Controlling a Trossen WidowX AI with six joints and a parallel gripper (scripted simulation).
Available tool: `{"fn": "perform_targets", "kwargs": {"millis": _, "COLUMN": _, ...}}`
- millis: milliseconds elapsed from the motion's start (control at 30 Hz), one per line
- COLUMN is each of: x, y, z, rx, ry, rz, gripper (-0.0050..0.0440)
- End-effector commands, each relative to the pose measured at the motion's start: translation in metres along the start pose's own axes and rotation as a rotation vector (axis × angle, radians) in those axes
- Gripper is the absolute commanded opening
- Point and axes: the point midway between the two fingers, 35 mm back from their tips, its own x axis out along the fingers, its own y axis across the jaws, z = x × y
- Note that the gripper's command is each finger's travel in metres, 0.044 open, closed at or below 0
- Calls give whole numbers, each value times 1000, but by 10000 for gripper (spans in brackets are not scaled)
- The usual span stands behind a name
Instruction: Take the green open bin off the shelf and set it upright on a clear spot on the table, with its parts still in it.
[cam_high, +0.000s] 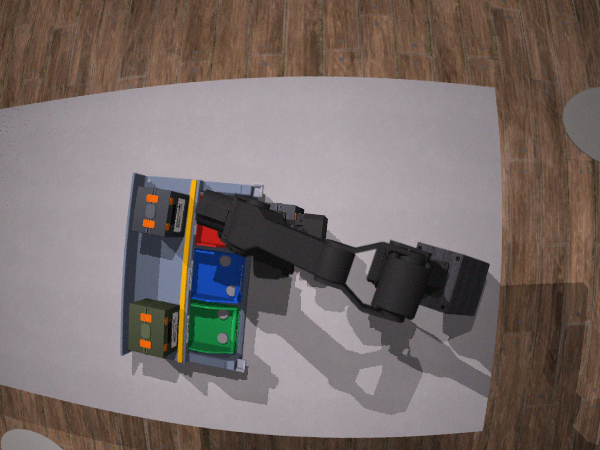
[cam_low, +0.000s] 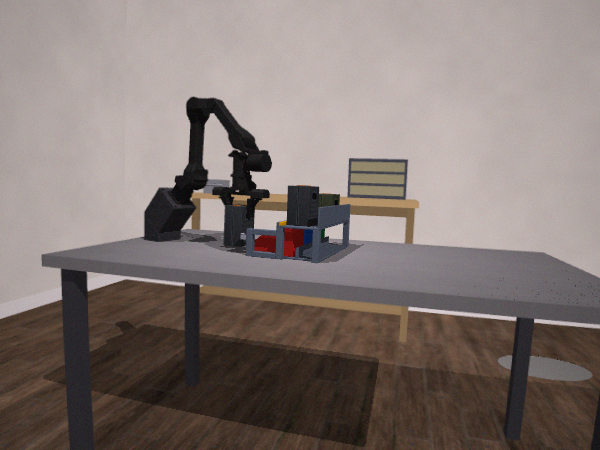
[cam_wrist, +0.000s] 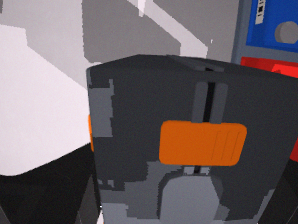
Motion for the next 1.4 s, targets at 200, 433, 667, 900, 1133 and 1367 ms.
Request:
{"fn": "perform_targets", "kwargs": {"millis": 200, "x": -11, "y": -8, "z": -2, "rx": 3, "ry": 12, "rz": -45, "gripper": 0}}
{"fn": "perform_targets", "kwargs": {"millis": 433, "x": -11, "y": -8, "z": -2, "rx": 3, "ry": 12, "rz": -45, "gripper": 0}}
{"fn": "perform_targets", "kwargs": {"millis": 667, "x": -8, "y": -6, "z": -1, "rx": 1, "ry": 8, "rz": -33, "gripper": 0}}
{"fn": "perform_targets", "kwargs": {"millis": 900, "x": -11, "y": -8, "z": -2, "rx": 3, "ry": 12, "rz": -45, "gripper": 0}}
{"fn": "perform_targets", "kwargs": {"millis": 1133, "x": -11, "y": -8, "z": -2, "rx": 3, "ry": 12, "rz": -45, "gripper": 0}}
{"fn": "perform_targets", "kwargs": {"millis": 1367, "x": -11, "y": -8, "z": -2, "rx": 3, "ry": 12, "rz": -45, "gripper": 0}}
